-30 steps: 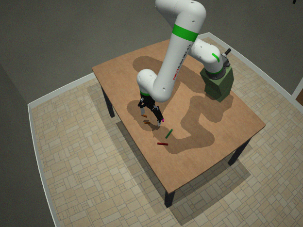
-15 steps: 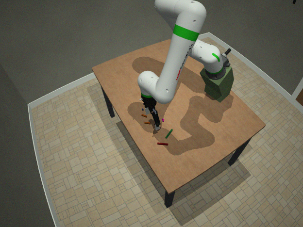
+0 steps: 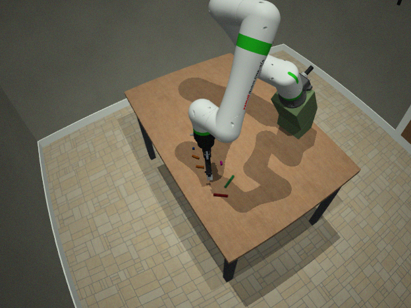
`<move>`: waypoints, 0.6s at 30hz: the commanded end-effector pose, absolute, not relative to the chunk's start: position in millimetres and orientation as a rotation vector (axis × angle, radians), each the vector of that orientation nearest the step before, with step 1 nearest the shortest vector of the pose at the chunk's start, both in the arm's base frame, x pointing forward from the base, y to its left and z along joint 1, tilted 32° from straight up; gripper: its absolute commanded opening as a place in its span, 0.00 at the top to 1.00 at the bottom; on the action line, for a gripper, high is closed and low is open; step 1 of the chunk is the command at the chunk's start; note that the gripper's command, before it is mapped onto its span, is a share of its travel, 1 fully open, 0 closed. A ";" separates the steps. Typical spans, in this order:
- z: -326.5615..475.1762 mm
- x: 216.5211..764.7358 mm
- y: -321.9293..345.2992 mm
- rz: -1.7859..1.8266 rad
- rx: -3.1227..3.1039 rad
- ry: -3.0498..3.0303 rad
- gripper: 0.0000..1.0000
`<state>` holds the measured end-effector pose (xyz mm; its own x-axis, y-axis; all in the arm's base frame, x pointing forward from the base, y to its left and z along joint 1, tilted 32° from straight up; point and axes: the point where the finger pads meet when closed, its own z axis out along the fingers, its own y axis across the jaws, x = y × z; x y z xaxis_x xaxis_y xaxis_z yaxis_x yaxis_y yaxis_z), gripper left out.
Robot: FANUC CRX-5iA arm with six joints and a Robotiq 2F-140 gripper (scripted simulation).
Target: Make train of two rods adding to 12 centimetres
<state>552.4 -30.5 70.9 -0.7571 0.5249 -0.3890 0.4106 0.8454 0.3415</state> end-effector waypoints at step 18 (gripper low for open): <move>74.2 553.8 0.4 0.456 1.433 2.259 0.00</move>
<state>553.6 -6.5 73.4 -0.5011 0.8426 -0.1973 0.7027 0.5293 0.4756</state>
